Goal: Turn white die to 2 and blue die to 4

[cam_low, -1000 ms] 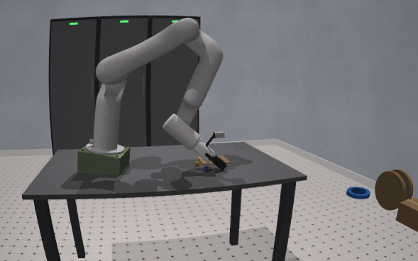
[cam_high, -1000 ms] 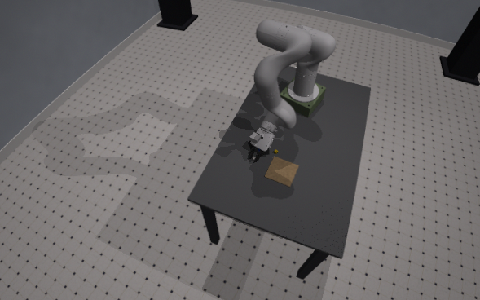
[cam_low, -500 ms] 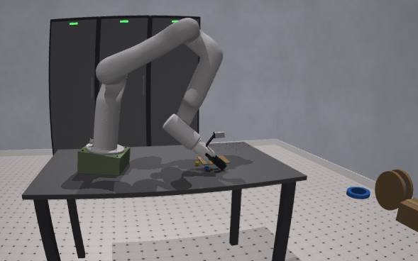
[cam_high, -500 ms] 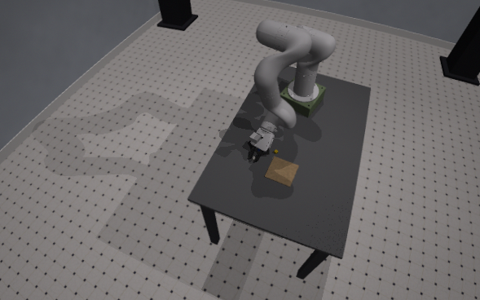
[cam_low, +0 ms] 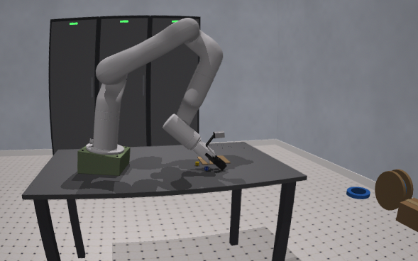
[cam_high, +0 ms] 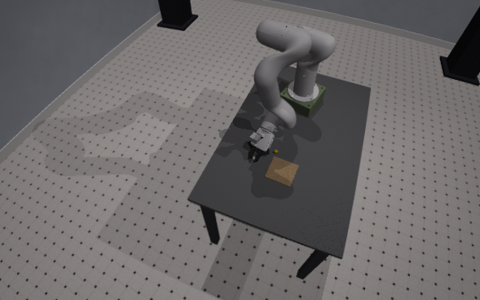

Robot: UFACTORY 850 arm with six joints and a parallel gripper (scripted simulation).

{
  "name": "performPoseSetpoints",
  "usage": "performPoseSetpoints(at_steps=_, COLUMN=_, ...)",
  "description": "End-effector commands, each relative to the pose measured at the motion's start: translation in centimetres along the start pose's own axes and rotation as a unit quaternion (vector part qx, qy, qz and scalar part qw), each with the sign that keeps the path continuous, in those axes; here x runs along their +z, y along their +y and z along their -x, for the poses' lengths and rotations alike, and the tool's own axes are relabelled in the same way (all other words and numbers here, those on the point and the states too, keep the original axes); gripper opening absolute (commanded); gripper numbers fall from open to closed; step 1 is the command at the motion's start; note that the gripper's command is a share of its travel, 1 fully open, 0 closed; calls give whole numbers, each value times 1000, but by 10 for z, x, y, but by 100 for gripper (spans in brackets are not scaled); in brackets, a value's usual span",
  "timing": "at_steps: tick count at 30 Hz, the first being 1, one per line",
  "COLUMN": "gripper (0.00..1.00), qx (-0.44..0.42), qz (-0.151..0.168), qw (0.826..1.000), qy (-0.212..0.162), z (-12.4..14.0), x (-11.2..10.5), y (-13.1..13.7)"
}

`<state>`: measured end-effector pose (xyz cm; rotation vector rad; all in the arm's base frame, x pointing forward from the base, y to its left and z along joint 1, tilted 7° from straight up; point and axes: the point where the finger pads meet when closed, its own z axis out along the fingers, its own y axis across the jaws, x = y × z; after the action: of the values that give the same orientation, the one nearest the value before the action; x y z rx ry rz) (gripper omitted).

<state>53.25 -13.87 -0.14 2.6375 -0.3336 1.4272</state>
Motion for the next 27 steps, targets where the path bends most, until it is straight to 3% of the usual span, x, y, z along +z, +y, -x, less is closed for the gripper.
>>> performPoseSetpoints(at_steps=1, gripper=31, qx=0, qz=0, qw=1000, qy=1, z=-1, x=0, y=0)
performPoseSetpoints(at_steps=7, gripper=31, qx=0, qz=0, qw=1000, qy=1, z=-1, x=-7, y=0)
performPoseSetpoints(at_steps=15, gripper=31, qx=0, qz=0, qw=1000, qy=1, z=-1, x=-36, y=0)
performPoseSetpoints(at_steps=27, gripper=31, qx=0, qz=0, qw=1000, qy=1, z=-1, x=-50, y=0)
